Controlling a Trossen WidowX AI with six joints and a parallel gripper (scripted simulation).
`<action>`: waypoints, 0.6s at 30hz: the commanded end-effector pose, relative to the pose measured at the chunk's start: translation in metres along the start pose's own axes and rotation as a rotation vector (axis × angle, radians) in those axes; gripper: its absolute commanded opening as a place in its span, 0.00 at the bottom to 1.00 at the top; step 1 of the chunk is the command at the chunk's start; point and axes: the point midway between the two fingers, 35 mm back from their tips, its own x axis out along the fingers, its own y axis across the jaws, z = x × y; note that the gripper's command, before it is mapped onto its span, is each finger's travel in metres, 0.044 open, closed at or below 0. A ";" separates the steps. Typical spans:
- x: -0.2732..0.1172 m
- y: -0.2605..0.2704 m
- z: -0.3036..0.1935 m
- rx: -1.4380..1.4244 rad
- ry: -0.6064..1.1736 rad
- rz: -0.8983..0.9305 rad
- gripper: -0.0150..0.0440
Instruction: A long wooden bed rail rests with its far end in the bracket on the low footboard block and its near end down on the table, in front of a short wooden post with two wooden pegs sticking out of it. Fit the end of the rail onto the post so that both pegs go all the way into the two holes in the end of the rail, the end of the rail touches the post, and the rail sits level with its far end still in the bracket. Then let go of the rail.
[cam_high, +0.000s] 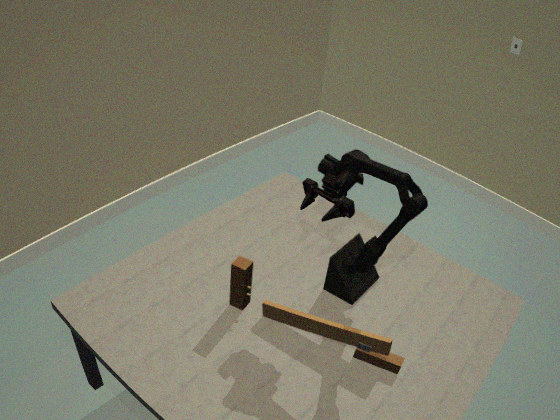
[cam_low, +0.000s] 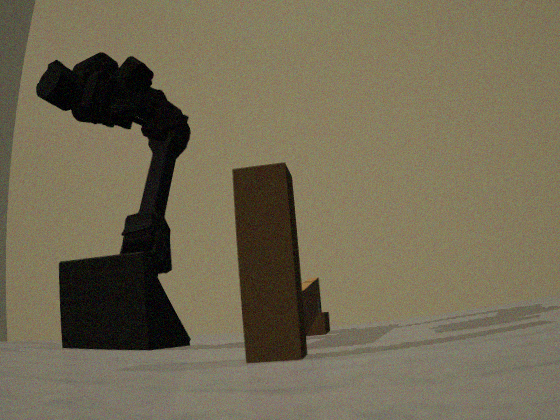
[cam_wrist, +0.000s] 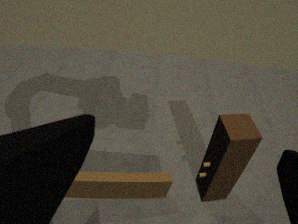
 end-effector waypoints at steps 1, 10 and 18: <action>0.001 0.000 0.000 -0.005 0.005 0.001 0.98; 0.066 0.009 -0.019 -0.345 0.288 0.125 1.00; 0.140 0.035 -0.058 -0.755 0.581 0.392 1.00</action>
